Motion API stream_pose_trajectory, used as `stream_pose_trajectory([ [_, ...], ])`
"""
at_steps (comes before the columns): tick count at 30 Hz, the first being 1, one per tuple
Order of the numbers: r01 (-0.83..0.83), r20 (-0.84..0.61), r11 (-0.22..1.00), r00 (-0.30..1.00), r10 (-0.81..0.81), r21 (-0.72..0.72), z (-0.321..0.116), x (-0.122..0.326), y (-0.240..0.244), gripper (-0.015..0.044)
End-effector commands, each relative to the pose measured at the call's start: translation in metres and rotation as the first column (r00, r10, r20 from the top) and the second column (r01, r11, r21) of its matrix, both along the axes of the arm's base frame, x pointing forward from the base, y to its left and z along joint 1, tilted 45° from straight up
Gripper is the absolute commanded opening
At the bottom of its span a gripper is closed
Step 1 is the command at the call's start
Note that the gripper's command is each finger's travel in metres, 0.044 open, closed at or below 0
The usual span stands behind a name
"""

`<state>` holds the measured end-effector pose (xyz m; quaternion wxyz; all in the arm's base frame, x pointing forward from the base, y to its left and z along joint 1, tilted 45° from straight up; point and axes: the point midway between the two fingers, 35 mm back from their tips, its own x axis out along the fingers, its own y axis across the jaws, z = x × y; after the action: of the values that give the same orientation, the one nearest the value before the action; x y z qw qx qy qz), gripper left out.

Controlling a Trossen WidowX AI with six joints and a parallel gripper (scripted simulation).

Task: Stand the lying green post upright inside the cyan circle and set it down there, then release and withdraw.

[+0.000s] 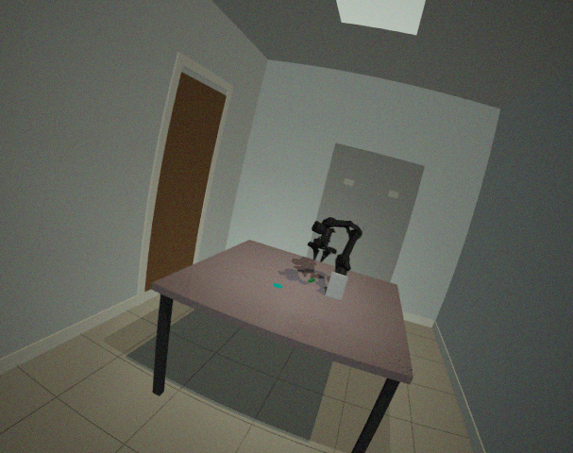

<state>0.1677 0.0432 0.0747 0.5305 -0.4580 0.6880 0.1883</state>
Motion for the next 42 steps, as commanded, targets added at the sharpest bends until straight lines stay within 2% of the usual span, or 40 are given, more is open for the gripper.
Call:
stream_pose_trajectory([
  [1, -0.037, -0.025, 0.993, 0.999, 0.035, -0.112, 0.007, 0.008, -0.039, 0.0233],
  [8, -0.096, -0.136, 0.949, 0.989, 0.057, -0.300, 0.028, 0.010, -0.109, 0.0233],
  [16, -0.102, -0.152, 0.943, 0.987, 0.056, -0.315, 0.029, 0.009, -0.116, 0.0233],
  [28, -0.102, -0.148, 0.945, 0.987, 0.058, -0.312, -0.046, 0.003, -0.189, 0.0233],
  [36, -0.102, -0.152, 0.942, 0.987, 0.055, -0.321, -0.052, -0.002, -0.199, 0.0233],
  [42, -0.102, -0.152, 0.942, 0.987, 0.055, -0.321, -0.052, -0.002, -0.199, 0.0075],
])
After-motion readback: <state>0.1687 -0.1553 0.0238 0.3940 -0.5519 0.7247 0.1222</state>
